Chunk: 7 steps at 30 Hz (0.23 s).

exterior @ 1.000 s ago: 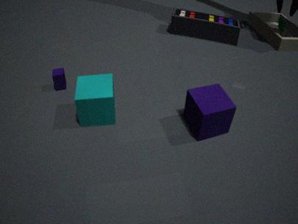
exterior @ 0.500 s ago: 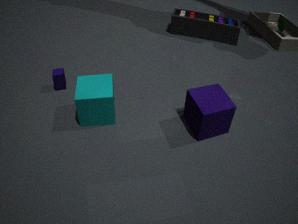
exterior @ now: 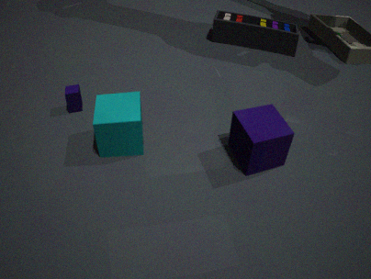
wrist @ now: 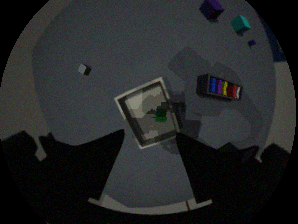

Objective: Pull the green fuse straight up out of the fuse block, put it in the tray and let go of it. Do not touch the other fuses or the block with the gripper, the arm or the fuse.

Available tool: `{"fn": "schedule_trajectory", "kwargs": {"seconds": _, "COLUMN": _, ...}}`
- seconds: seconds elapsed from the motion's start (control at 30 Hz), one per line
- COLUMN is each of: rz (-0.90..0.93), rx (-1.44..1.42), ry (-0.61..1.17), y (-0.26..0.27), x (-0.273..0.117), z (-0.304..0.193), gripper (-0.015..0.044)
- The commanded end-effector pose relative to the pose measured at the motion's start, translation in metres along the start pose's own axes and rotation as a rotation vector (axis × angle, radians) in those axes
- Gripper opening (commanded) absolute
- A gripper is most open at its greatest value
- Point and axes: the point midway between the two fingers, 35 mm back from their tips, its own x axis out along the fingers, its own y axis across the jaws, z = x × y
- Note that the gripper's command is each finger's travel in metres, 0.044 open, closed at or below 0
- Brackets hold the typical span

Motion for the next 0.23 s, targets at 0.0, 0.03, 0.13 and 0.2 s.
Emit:
{"fn": "schedule_trajectory", "kwargs": {"seconds": 0.0, "rz": 0.000, "rx": 0.000, "ry": 0.000, "y": -0.0001, "x": 0.0002, "z": 0.0000, "gripper": 0.0330}}
{"fn": "schedule_trajectory", "kwargs": {"seconds": 0.03, "rz": 0.000, "rx": 0.000, "ry": 0.000, "y": -0.0001, "x": 0.0002, "z": 0.0000, "gripper": 0.0330}}
{"fn": "schedule_trajectory", "kwargs": {"seconds": 0.13, "rz": 0.000, "rx": 0.000, "ry": 0.000, "y": -0.0001, "x": 0.0002, "z": 0.0000, "gripper": 0.0330}}
{"fn": "schedule_trajectory", "kwargs": {"seconds": 0.2, "rz": 0.000, "rx": 0.000, "ry": 0.000, "y": -0.0001, "x": 0.0002, "z": 0.0000, "gripper": 0.0330}}
